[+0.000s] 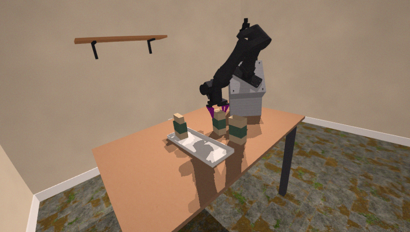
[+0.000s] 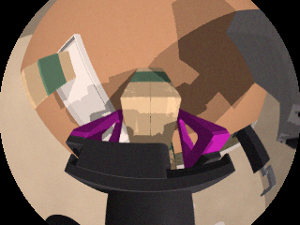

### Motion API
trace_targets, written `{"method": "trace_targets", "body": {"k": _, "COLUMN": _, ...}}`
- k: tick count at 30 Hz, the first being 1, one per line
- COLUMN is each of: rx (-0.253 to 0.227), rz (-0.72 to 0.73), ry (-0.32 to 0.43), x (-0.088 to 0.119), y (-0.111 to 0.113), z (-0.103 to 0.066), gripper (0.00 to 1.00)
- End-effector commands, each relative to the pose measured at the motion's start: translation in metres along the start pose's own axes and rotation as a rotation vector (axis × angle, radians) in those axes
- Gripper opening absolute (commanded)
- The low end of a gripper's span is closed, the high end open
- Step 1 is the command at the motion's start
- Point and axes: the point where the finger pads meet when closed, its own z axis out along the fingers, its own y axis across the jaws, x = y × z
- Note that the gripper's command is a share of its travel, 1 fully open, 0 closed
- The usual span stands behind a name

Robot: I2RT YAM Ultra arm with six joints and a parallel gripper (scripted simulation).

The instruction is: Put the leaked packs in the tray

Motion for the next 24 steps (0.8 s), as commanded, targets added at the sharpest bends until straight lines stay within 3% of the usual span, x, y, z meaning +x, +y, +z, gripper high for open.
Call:
{"method": "trace_targets", "body": {"k": 1, "rx": 0.013, "rz": 0.028, "ry": -0.020, "x": -0.0100, "y": -0.0090, "z": 0.0031, "gripper": 0.79}}
{"method": "trace_targets", "body": {"k": 15, "rx": 0.013, "rz": 0.028, "ry": -0.020, "x": -0.0100, "y": -0.0091, "z": 0.0031, "gripper": 0.79}}
{"method": "trace_targets", "body": {"k": 16, "rx": 0.013, "rz": 0.028, "ry": -0.020, "x": -0.0100, "y": -0.0091, "z": 0.0031, "gripper": 0.26}}
{"method": "trace_targets", "body": {"k": 24, "rx": 0.017, "rz": 0.031, "ry": -0.021, "x": -0.0105, "y": -0.0102, "z": 0.0030, "gripper": 0.26}}
